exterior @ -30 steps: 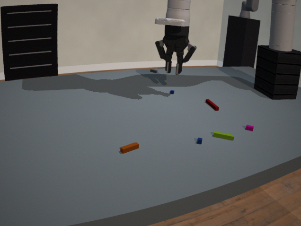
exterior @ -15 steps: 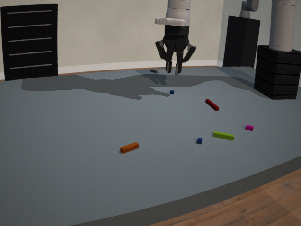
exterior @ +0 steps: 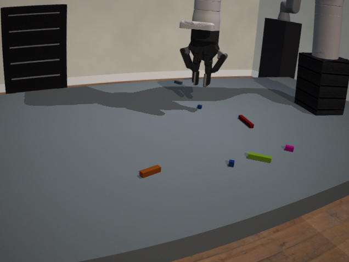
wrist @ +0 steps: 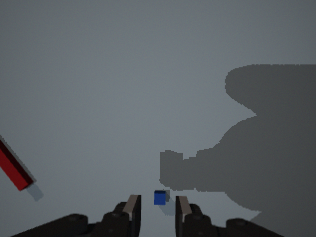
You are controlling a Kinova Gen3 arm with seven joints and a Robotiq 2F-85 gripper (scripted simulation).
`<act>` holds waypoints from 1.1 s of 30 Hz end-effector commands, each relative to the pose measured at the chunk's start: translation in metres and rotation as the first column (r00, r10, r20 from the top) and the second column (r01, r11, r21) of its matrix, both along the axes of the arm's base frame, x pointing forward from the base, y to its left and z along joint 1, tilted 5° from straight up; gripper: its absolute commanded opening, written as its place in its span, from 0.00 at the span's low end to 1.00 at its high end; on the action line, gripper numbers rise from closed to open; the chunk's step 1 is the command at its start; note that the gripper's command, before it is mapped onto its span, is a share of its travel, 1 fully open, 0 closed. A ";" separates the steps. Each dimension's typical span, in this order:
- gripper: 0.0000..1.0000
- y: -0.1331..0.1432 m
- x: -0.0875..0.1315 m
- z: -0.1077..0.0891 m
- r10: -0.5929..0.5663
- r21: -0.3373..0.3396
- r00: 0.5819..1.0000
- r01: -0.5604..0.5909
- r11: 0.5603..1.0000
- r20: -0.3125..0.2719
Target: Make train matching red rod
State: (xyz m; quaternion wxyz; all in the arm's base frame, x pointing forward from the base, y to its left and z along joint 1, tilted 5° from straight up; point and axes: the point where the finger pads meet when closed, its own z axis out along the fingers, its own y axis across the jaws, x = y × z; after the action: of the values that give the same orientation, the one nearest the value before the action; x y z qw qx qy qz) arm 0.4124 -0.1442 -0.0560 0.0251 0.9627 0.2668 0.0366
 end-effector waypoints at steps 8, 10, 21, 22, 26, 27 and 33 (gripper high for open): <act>0.24 -0.001 0.001 -0.006 0.000 0.000 1.000 0.000 1.000 0.001; 0.24 -0.001 0.001 -0.006 0.000 0.000 1.000 0.000 1.000 0.001; 0.24 -0.001 0.001 -0.022 0.000 0.000 1.000 0.000 1.000 0.001; 0.24 -0.001 0.002 -0.024 0.000 0.000 1.000 0.000 1.000 0.001; 0.24 -0.002 0.002 -0.029 0.000 0.000 1.000 0.000 1.000 0.001; 0.24 -0.002 0.002 -0.029 0.000 0.000 1.000 0.000 1.000 0.001; 0.24 -0.002 0.002 -0.038 0.000 0.000 1.000 0.000 1.000 0.001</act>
State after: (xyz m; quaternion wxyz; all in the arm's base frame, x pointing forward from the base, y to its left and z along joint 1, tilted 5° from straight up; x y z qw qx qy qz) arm 0.4168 -0.1452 -0.0896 0.0265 0.9622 0.2681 0.0392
